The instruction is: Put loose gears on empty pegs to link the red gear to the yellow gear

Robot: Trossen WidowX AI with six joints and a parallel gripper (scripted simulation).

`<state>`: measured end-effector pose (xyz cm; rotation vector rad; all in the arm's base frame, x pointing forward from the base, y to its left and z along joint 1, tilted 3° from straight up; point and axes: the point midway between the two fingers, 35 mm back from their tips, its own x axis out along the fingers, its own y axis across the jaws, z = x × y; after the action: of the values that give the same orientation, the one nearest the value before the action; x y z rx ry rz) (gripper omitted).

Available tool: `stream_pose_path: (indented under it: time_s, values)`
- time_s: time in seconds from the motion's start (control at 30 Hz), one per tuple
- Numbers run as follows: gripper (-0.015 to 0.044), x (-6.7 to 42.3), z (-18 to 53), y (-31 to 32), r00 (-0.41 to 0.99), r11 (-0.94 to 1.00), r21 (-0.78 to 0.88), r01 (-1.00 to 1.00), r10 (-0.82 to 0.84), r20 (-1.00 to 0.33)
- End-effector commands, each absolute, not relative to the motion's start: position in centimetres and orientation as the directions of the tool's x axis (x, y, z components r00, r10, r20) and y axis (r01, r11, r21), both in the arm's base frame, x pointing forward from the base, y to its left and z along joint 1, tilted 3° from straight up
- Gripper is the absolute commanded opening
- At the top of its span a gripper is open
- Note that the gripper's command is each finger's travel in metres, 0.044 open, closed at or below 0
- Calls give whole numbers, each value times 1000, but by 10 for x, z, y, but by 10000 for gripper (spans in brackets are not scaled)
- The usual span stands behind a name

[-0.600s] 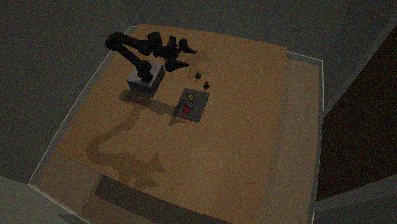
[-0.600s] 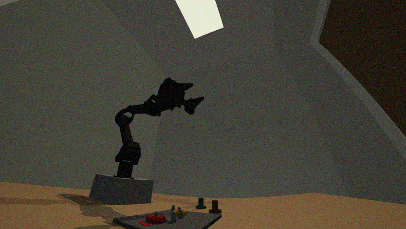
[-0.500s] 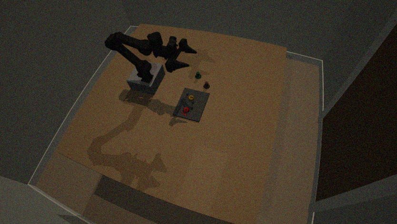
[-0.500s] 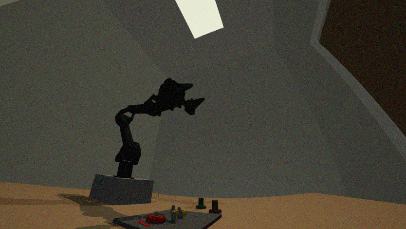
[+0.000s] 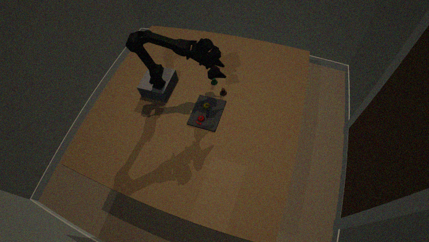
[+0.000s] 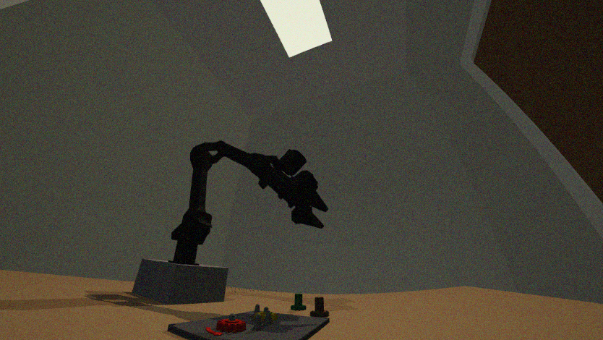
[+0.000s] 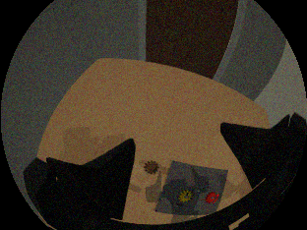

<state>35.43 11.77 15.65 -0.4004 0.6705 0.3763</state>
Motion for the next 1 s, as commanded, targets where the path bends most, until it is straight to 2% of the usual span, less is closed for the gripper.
stream_pose_path:
  time_s: [0.0,0.17,0.3,0.97]
  values:
    - [440,338,104,154,519,720,-241,-651,190,-834]
    - [440,298,44,187,228,491,-158,-857,85,-970]
    - [440,272,13,190,50,332,-58,-941,-32,-998]
    - [440,272,-11,192,42,325,-52,-944,-38,-998]
